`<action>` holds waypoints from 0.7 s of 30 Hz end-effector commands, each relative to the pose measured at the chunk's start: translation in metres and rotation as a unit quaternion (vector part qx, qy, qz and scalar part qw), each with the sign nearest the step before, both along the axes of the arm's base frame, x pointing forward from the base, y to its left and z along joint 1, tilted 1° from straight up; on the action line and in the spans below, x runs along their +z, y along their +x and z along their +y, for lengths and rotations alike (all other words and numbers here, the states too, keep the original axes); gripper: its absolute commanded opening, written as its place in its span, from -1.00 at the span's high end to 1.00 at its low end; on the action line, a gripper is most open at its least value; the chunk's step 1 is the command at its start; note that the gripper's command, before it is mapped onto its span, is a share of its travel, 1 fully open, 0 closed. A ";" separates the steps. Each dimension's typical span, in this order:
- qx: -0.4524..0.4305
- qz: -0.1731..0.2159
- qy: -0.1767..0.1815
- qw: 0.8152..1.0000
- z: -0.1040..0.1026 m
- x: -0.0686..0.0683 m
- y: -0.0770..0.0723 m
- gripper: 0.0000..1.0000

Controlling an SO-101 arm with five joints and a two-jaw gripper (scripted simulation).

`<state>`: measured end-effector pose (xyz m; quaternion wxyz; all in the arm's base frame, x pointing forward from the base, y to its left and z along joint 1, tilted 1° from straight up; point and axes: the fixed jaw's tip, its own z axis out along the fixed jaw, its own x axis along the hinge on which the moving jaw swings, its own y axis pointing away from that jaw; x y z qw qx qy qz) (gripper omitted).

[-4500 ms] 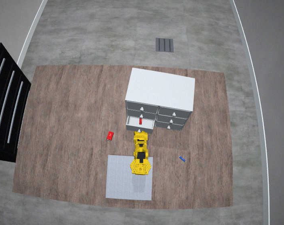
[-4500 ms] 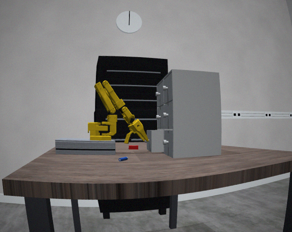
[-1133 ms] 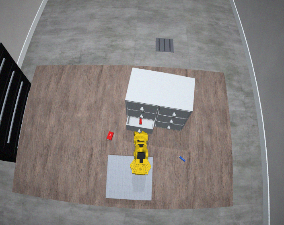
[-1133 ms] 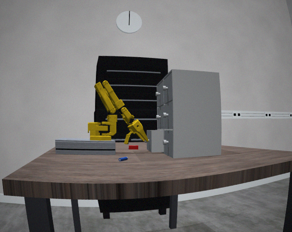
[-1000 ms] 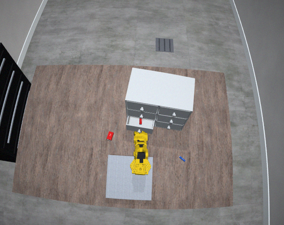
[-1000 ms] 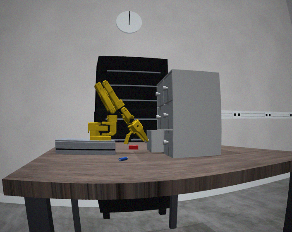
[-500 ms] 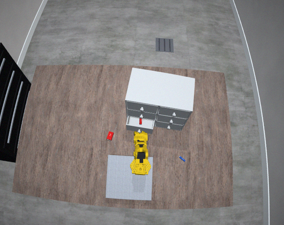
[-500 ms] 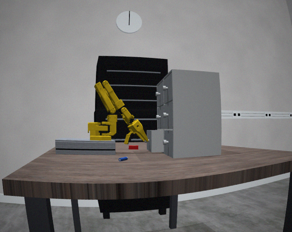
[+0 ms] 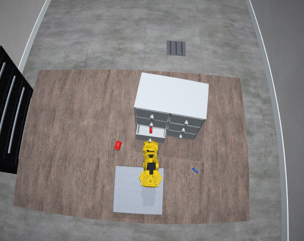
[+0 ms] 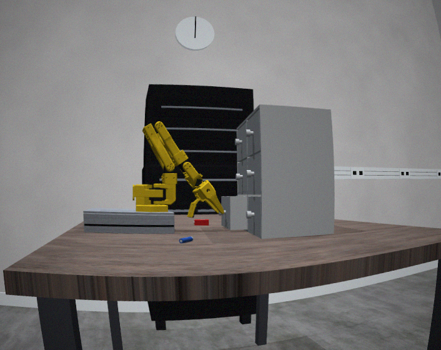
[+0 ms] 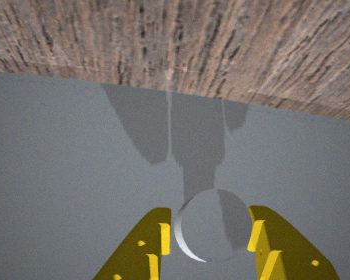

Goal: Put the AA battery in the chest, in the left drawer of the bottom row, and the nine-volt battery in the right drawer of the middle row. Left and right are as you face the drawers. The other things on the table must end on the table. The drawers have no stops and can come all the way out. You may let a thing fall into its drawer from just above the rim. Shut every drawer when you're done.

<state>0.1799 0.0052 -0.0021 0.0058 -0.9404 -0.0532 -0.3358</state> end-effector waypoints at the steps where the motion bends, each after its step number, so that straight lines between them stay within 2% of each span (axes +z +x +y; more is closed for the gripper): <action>1: 0.001 0.007 0.001 1.000 0.001 -0.003 -0.004 0.79; 16: 0.001 0.007 0.001 1.000 0.001 -0.003 -0.004 1.00; 21: 0.001 0.007 0.001 1.000 0.001 -0.003 -0.004 1.00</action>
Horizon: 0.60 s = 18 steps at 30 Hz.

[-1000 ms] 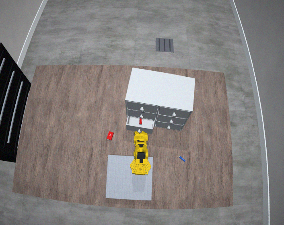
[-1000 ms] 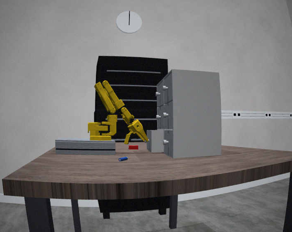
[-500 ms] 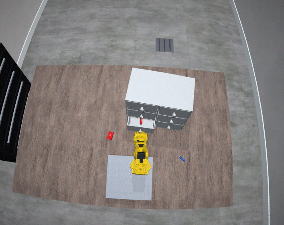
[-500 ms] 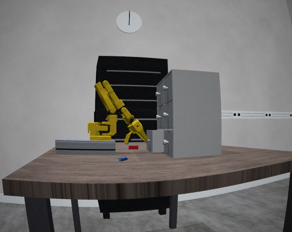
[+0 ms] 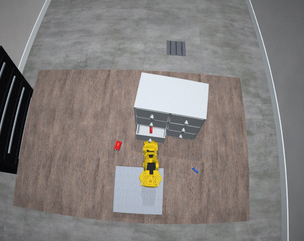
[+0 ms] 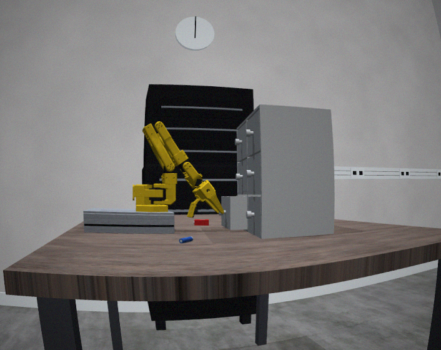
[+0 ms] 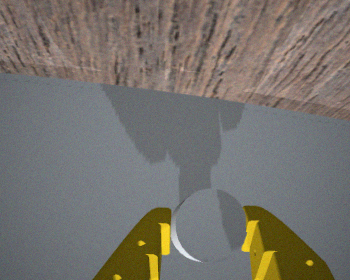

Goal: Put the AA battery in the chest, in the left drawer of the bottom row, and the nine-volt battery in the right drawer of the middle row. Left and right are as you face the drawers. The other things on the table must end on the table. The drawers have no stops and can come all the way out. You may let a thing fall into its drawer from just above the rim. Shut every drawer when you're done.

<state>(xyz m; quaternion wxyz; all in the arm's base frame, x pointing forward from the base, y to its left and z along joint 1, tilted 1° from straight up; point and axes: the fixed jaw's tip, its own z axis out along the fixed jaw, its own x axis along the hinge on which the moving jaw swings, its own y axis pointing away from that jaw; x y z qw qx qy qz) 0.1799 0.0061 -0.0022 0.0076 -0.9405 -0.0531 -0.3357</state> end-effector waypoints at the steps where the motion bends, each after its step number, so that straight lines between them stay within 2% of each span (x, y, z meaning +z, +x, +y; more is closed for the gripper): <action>1: 0.000 0.007 0.000 1.000 0.000 -0.003 -0.003 1.00; 14: 0.000 0.007 0.000 1.000 0.000 -0.003 -0.003 1.00; 18: -0.003 0.007 0.003 1.000 0.001 -0.002 0.003 1.00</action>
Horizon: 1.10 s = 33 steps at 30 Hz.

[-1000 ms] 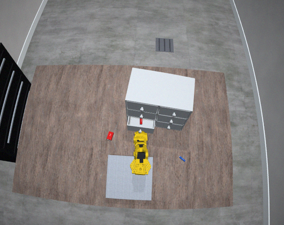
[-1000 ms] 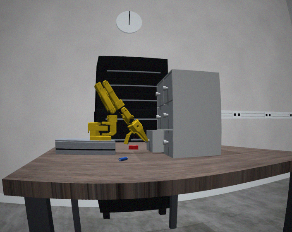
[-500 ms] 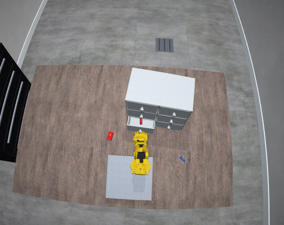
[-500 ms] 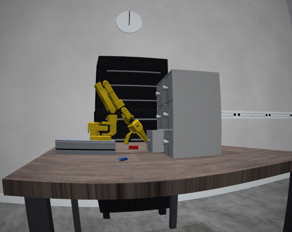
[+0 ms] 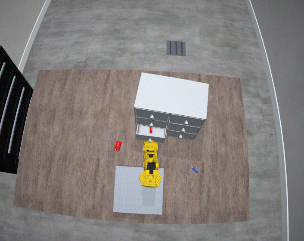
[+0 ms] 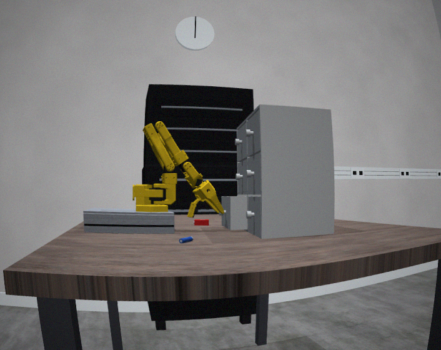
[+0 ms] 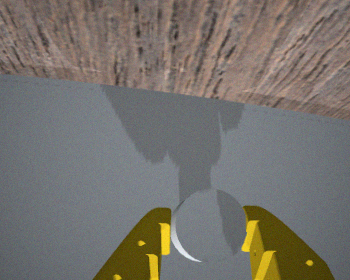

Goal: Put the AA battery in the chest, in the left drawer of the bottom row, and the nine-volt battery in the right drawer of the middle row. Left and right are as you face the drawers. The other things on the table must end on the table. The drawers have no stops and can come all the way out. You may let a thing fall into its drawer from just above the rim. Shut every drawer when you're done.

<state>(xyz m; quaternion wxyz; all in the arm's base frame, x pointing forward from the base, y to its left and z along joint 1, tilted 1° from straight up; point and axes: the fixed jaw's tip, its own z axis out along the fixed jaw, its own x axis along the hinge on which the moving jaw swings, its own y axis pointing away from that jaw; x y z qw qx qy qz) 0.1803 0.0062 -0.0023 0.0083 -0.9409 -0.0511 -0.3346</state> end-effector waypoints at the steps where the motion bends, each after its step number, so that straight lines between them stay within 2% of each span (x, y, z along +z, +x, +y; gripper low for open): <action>1: -0.002 0.006 0.003 1.000 0.001 -0.001 0.004 1.00; 8: -0.009 0.006 0.008 1.000 0.002 0.000 0.015 1.00; 13: -0.009 0.006 0.008 1.000 0.002 0.000 0.015 1.00; 25: -0.015 0.006 0.009 1.000 0.001 0.000 0.028 1.00; 33: -0.016 0.006 0.009 1.000 0.000 0.000 0.032 1.00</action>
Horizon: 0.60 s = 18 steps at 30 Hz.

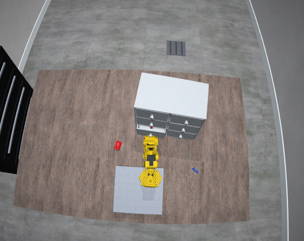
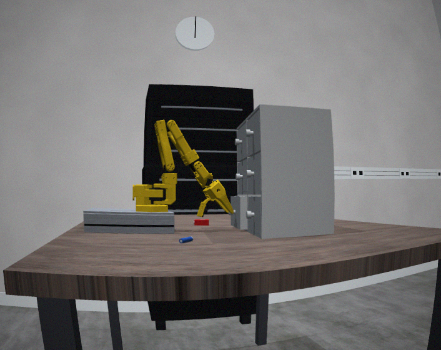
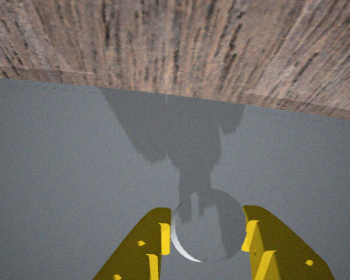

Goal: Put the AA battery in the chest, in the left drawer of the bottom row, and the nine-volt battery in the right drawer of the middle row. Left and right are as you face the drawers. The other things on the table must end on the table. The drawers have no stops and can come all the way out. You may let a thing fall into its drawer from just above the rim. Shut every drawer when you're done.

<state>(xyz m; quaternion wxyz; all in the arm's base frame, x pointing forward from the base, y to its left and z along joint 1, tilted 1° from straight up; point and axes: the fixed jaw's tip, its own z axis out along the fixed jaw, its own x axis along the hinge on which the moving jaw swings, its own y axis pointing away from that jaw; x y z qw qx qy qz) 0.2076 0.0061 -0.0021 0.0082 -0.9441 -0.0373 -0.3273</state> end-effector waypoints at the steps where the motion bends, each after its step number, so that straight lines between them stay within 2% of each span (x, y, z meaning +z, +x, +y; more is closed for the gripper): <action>1: -0.004 -0.003 0.005 1.000 0.000 0.000 0.006 1.00; 9: -0.008 -0.002 0.005 1.000 -0.001 0.000 0.015 1.00; 18: -0.009 -0.002 0.005 1.000 -0.001 0.000 0.018 1.00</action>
